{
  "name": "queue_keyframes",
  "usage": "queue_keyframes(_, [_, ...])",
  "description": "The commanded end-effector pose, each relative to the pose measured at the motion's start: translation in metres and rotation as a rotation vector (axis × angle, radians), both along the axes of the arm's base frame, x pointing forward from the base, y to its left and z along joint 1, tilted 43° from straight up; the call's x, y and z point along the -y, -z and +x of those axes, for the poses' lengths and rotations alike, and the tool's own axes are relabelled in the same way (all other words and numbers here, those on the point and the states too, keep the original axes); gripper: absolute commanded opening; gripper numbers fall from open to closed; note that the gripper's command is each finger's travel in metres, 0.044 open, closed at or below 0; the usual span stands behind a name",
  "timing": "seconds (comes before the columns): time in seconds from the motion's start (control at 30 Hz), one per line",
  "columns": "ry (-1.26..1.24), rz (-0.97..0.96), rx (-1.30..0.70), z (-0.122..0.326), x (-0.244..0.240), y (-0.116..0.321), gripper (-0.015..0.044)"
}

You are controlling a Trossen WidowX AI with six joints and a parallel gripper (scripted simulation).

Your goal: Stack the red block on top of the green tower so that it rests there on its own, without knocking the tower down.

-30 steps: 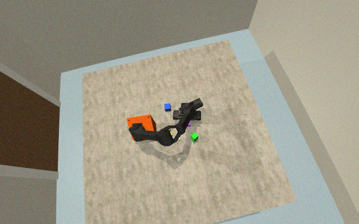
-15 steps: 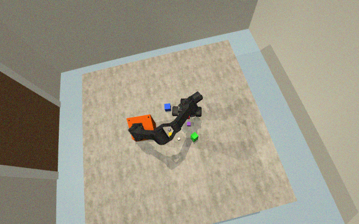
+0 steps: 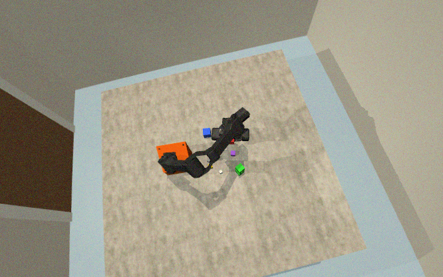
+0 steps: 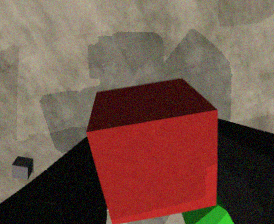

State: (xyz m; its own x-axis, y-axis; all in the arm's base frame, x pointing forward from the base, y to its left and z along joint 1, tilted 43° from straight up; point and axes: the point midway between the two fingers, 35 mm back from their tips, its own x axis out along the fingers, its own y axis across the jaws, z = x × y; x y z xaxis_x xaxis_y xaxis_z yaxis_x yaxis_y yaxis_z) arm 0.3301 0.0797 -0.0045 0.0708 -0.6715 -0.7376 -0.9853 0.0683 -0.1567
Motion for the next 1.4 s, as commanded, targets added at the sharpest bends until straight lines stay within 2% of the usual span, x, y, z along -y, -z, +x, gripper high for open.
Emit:
queue_keyframes(0.0, [0.003,0.005,0.007,0.000,-0.002,-0.002,0.0000])
queue_keyframes(0.37, [0.011,0.036,0.000,0.013,0.028,-0.035,0.0000])
queue_keyframes(0.77, [0.004,0.000,0.011,0.030,0.098,-0.098,0.0000])
queue_keyframes(1.37, [0.004,-0.003,0.012,0.032,0.129,-0.070,0.0000])
